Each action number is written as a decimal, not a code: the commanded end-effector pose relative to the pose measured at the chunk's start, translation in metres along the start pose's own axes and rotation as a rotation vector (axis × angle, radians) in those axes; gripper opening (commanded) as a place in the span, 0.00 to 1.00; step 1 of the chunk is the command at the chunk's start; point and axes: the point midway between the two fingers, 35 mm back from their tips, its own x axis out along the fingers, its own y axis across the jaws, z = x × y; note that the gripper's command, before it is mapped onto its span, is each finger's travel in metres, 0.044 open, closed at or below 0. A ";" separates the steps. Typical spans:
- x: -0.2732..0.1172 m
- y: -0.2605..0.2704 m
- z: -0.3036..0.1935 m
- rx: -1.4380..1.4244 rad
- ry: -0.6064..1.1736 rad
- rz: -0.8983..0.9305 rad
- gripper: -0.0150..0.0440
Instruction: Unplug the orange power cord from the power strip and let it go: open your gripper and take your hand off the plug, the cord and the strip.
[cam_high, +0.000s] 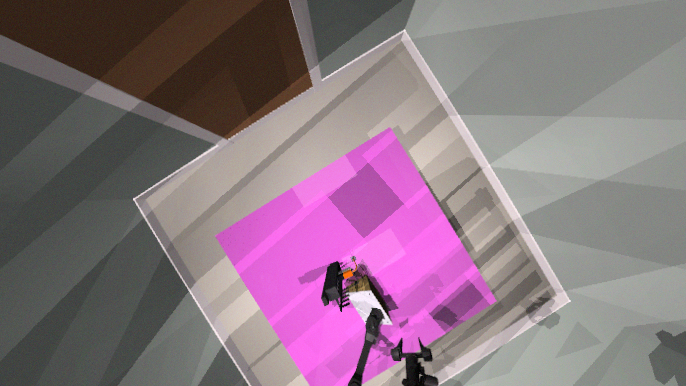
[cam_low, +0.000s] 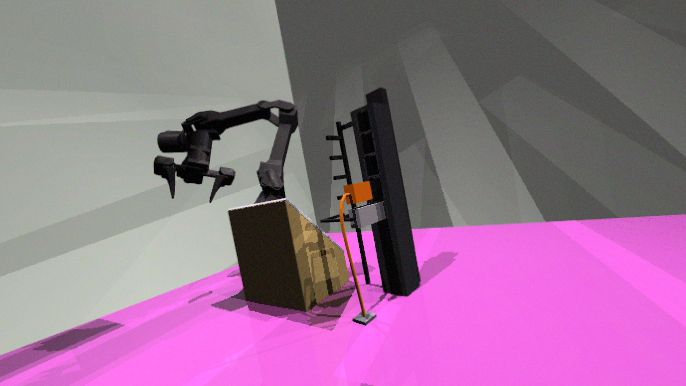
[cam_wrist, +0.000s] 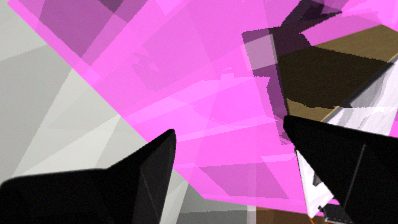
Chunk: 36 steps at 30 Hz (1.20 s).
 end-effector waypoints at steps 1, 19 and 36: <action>0.000 0.001 -0.001 -0.004 0.000 0.001 0.89; 0.004 0.036 -0.210 -0.812 0.000 -0.018 0.53; 0.080 -0.115 -0.372 -1.534 0.032 -0.351 0.53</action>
